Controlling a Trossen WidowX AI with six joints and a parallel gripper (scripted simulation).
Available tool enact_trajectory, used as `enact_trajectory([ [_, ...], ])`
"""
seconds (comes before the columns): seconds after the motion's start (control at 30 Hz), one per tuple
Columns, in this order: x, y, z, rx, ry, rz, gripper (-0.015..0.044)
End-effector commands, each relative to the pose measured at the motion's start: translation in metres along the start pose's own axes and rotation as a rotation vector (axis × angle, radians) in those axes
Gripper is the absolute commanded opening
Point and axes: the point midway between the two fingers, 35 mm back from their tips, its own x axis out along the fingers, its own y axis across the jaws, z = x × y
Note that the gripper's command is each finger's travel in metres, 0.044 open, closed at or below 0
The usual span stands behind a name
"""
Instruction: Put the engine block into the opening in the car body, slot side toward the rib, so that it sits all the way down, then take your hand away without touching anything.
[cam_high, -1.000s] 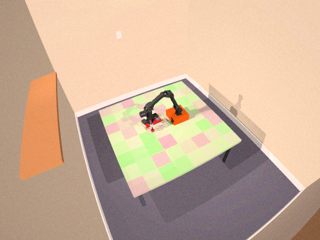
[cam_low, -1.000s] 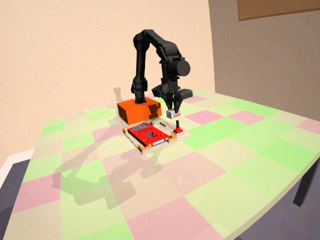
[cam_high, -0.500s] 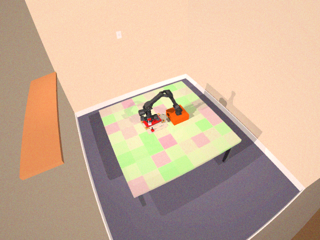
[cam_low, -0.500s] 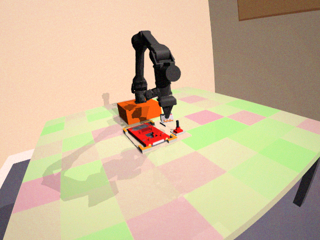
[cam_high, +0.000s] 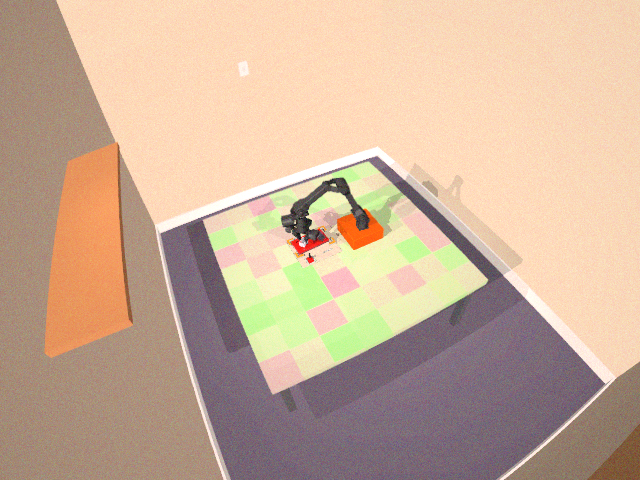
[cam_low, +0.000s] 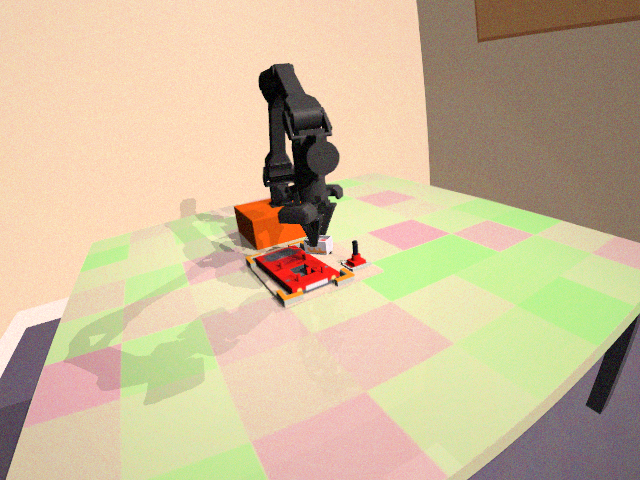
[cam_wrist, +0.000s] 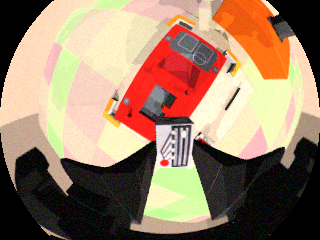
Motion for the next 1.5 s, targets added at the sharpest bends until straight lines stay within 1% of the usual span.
enact_trajectory([
  [0.0,0.005,0.004,0.010,0.158,-0.003,-0.004,0.0000],
  [0.4,0.015,0.019,0.032,0.576,-0.005,-0.002,0.0000],
  [0.5,0.016,0.021,0.034,0.628,-0.006,-0.002,0.0000],
  [0.7,0.016,0.021,0.034,0.655,-0.006,-0.002,0.0157],
  [0.8,0.016,0.021,0.034,0.706,-0.006,-0.002,0.0159],
  [1.0,0.016,0.021,0.034,0.711,-0.006,-0.002,0.0159],
  [1.47,0.016,0.021,0.035,0.653,-0.006,-0.002,0.0159],
])
